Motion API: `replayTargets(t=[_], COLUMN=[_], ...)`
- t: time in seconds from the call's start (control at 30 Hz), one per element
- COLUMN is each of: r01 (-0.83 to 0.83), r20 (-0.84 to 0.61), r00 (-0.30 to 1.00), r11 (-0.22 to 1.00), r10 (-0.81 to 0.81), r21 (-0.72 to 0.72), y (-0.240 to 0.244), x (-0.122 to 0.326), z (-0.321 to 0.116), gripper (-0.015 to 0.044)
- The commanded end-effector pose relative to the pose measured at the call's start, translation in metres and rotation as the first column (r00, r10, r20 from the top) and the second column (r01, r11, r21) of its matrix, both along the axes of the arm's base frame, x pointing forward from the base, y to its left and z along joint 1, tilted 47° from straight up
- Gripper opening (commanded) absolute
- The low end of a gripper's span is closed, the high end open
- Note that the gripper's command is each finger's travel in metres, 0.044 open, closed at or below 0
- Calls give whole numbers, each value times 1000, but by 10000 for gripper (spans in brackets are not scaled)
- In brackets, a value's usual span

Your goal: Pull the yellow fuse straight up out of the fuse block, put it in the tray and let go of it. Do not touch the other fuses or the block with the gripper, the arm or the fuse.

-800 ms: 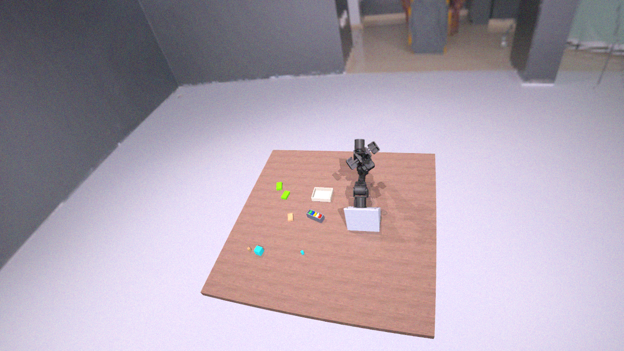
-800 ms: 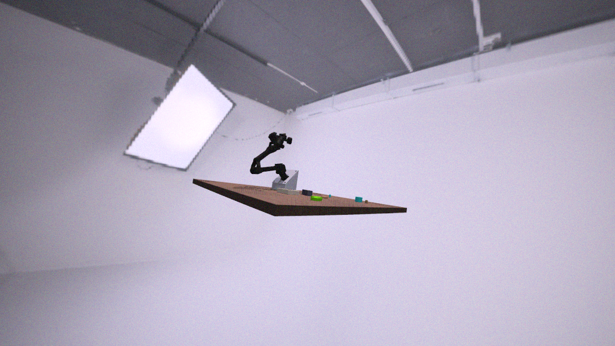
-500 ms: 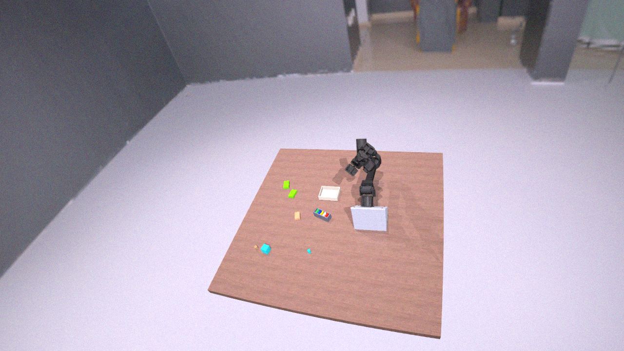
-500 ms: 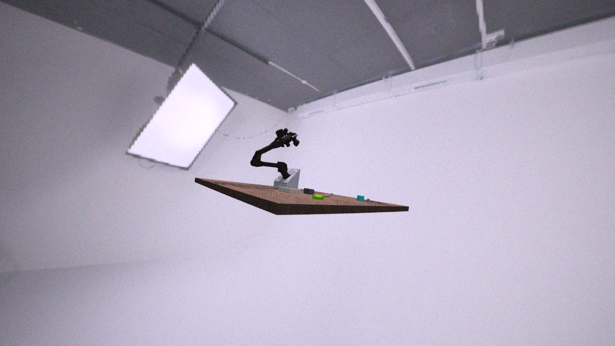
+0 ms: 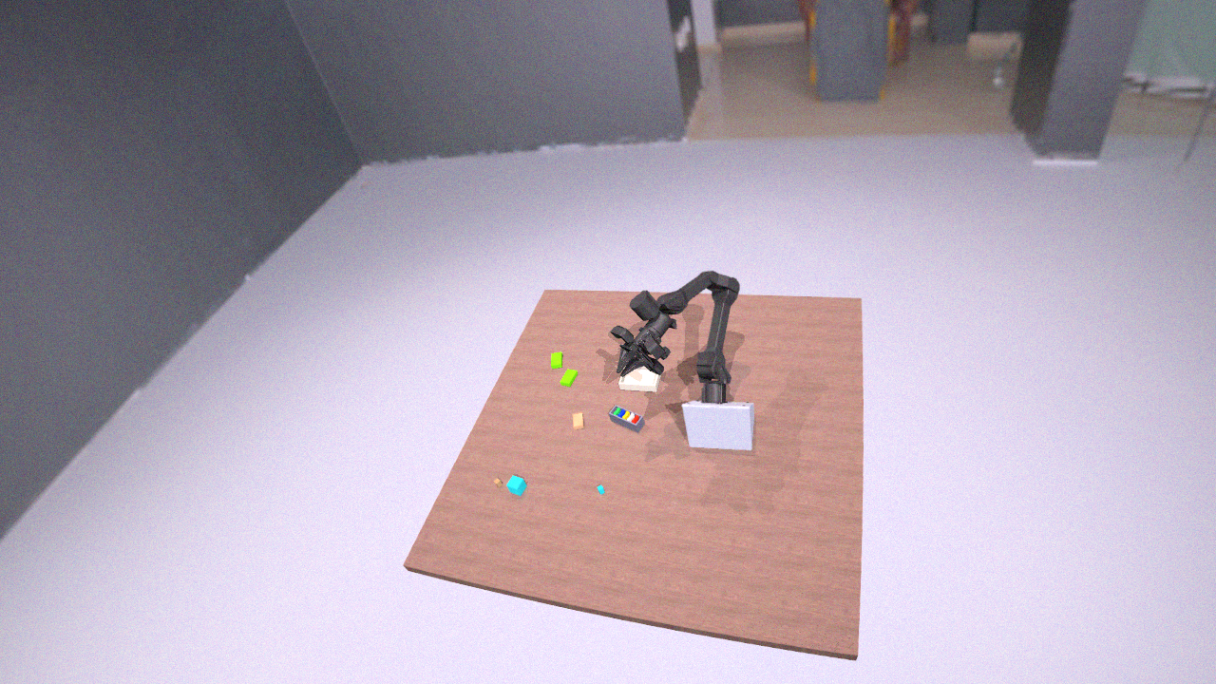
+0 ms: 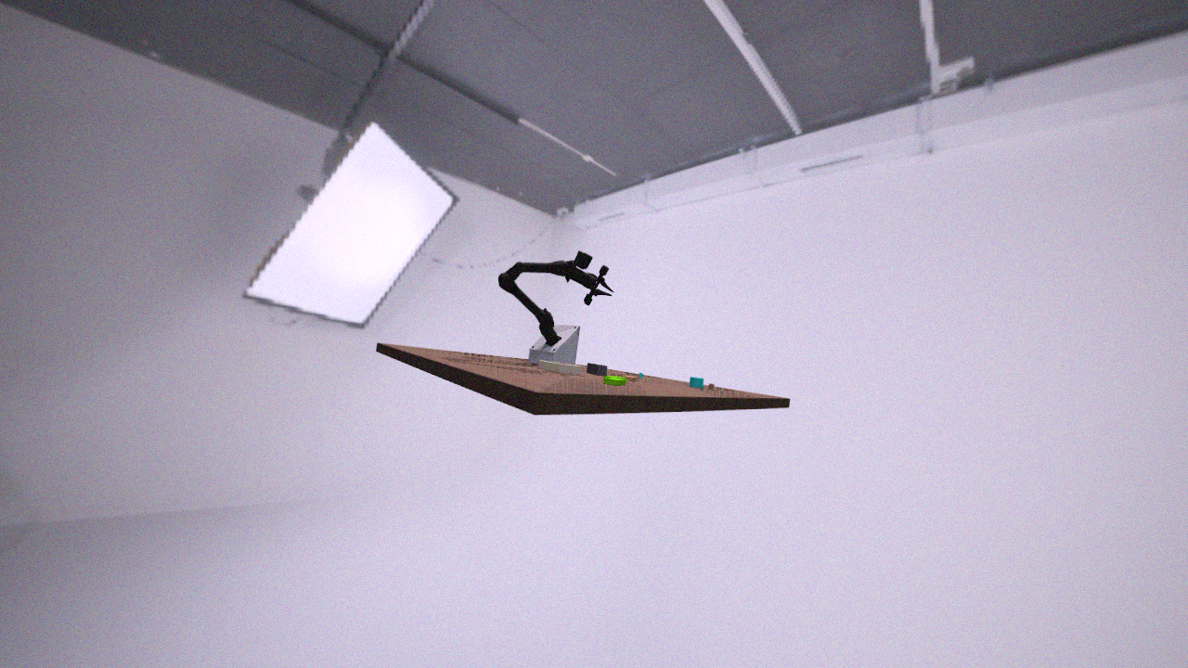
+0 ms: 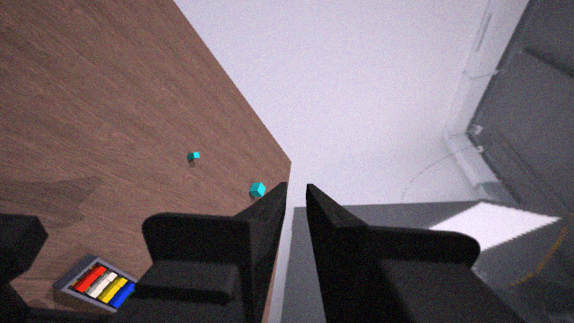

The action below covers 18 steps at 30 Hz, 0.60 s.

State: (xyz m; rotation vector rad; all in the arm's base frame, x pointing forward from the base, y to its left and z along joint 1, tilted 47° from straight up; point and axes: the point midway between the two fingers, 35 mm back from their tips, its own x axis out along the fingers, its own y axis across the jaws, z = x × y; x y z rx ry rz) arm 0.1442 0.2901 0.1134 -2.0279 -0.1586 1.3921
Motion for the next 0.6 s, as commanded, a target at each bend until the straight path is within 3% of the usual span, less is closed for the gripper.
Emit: replayTargets(t=[0.0,0.13,0.27,0.47,0.57], r01=[325,611,800,918,924], r20=[-29,14,112,308,356], r00=[943,777,553,213,143], r11=[936,748,489,82,-4], r10=[-331,-630,-826,-927,-924], r21=[-134,-261,-348,-387,-382], y=[-34,-80,-134,-207,-219], x=[48,88,114,137,144], z=[-31,-59,-82,-107,-115], gripper=[68,68,68,68,68])
